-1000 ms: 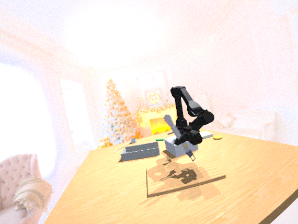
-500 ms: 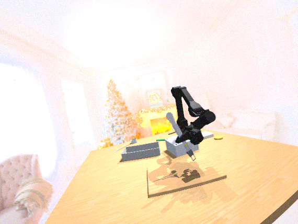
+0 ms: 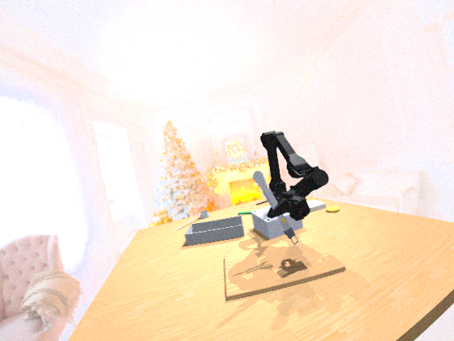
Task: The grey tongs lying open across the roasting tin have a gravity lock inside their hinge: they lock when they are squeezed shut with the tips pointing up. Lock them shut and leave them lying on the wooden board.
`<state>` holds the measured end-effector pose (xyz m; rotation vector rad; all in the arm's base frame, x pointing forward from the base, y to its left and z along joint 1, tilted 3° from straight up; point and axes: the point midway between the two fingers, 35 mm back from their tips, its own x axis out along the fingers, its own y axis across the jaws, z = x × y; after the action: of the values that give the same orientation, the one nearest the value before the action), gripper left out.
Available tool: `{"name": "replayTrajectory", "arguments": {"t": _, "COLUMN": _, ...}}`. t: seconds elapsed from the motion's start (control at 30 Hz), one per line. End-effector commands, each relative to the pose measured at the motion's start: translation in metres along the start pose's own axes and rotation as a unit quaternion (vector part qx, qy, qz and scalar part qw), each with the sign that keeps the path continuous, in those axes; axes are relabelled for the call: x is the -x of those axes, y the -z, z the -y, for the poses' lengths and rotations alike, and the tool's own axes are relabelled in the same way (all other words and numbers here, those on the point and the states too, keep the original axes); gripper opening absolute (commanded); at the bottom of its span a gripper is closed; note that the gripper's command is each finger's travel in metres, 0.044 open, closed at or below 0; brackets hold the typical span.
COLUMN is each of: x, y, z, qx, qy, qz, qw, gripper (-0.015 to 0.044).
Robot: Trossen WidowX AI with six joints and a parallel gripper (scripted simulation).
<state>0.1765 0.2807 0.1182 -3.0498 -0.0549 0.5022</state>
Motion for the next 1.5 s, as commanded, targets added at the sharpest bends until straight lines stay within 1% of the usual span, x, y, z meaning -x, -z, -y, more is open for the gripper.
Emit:
{"name": "replayTrajectory", "arguments": {"t": 0.0, "x": 0.0, "y": 0.002, "z": 0.0, "qx": -0.003, "qy": -0.001, "qz": -0.004, "qw": 1.0, "gripper": -0.015}}
{"name": "replayTrajectory", "arguments": {"t": 0.23, "x": 0.0, "y": 0.001, "z": 0.0, "qx": -0.002, "qy": -0.001, "qz": -0.002, "qw": 1.0, "gripper": -0.015}}
{"name": "replayTrajectory", "arguments": {"t": 0.37, "x": -0.006, "y": 0.0, "z": 0.003, "qx": 0.007, "qy": -0.003, "qz": 0.027, "qw": 1.0, "gripper": -0.015}}
{"name": "replayTrajectory", "arguments": {"t": 0.63, "x": -0.025, "y": -0.005, "z": 0.01, "qx": 0.037, "qy": -0.012, "qz": 0.141, "qw": 0.989, "gripper": -0.015}}
{"name": "replayTrajectory", "arguments": {"t": 0.9, "x": -0.036, "y": -0.007, "z": 0.01, "qx": 0.05, "qy": -0.018, "qz": 0.258, "qw": 0.965, "gripper": -0.015}}
{"name": "replayTrajectory", "arguments": {"t": 1.17, "x": -0.04, "y": -0.003, "z": 0.008, "qx": 0.044, "qy": -0.018, "qz": 0.373, "qw": 0.927, "gripper": -0.015}}
{"name": "replayTrajectory", "arguments": {"t": 1.47, "x": -0.036, "y": 0.007, "z": 0.003, "qx": 0.02, "qy": -0.01, "qz": 0.49, "qw": 0.872, "gripper": -0.015}}
